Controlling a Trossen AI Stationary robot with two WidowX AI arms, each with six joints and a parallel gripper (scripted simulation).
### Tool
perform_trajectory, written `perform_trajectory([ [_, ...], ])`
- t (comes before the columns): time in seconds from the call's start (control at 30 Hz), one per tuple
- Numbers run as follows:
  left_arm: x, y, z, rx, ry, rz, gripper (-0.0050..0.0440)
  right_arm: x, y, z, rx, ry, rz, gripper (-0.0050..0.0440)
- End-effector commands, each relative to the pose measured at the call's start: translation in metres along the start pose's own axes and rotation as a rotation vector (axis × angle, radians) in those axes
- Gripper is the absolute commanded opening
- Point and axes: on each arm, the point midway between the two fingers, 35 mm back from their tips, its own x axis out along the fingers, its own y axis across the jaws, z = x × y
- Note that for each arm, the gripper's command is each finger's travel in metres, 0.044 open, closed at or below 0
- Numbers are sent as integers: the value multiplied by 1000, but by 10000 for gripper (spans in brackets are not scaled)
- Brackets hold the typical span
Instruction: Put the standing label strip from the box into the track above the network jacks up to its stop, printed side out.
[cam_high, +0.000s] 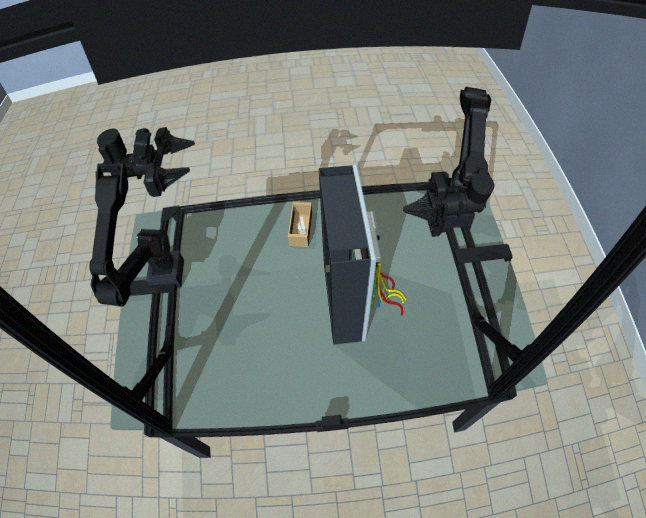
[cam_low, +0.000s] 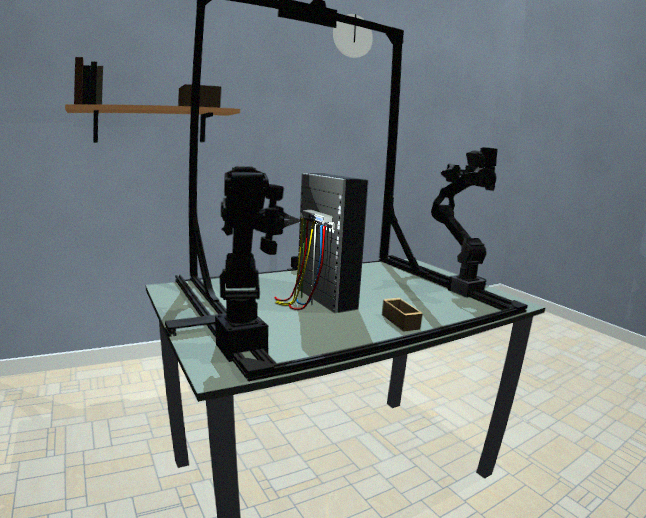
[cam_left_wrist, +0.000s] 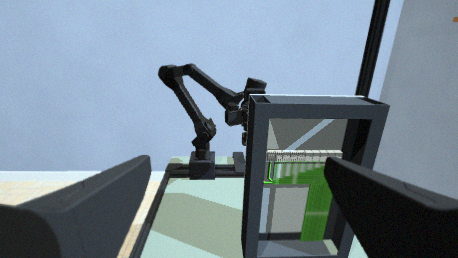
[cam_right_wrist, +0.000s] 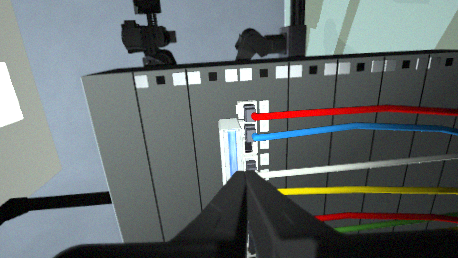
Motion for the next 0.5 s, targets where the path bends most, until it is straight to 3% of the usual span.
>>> perform_trajectory([
  [0.0, 0, -1, 2, 6, 0, -3, 440, -3, 8, 0, 28, 1, 7, -50],
  [0.3, 0, -1, 2, 6, 0, -3, 440, 1, 29, 0, 22, 3, 6, -50],
  [0.33, 0, -1, 2, 6, 0, -3, 440, 1, 29, 0, 22, 3, 6, 24],
  [0.47, 0, -1, 2, 6, 0, -3, 440, 1, 24, 0, 10, 1, 2, 72],
])
